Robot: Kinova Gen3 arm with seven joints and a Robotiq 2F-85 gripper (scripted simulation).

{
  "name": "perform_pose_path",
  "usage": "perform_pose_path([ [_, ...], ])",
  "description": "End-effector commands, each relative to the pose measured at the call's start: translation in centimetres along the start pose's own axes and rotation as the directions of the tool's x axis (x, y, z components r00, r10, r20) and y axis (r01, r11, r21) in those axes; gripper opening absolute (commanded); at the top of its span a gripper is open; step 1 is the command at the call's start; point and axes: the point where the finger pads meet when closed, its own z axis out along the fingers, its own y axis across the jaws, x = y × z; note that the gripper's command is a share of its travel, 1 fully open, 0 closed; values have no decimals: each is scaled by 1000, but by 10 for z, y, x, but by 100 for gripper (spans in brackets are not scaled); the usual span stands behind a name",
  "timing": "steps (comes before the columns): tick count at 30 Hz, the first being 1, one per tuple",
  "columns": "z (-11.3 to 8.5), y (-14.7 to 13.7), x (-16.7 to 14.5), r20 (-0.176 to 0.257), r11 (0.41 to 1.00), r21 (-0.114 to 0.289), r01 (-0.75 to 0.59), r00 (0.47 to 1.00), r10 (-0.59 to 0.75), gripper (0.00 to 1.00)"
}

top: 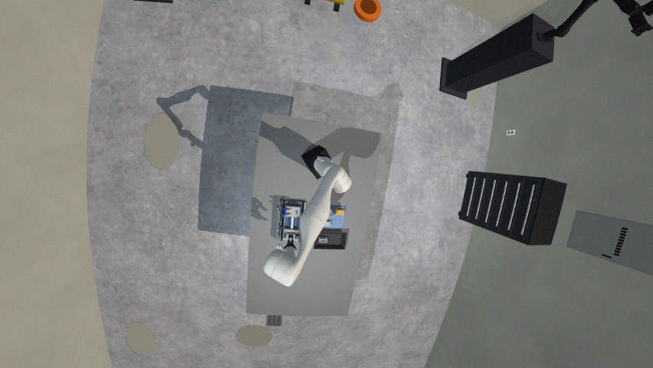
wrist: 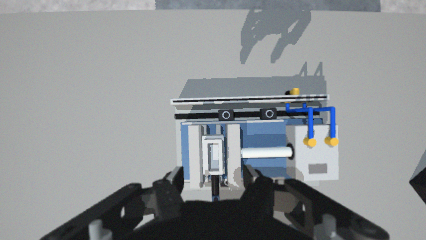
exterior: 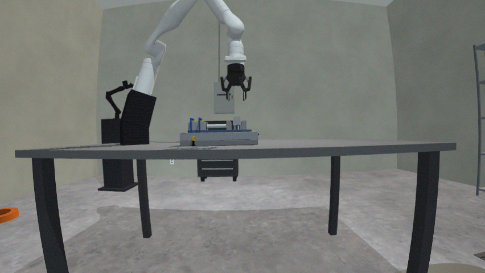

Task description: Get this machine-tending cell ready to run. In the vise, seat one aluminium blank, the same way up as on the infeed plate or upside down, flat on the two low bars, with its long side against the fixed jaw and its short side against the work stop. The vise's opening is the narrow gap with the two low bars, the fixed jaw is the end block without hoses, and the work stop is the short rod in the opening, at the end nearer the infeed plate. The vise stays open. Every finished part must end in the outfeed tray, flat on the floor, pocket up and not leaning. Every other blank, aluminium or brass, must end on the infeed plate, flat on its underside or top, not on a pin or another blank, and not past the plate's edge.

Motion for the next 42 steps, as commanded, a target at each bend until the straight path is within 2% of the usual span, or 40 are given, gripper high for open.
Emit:
perform_pose_path([
  [1, -1, -1, 0, -1, 1000, 2, 0, 1000, 0, 67],
  [18, 8, -1, 0, -1, 1000, 0, -1, 1000, 1, 67],
  [42, 46, 0, 0, -1, 1000, 0, -1, 1000, 1, 67],
])
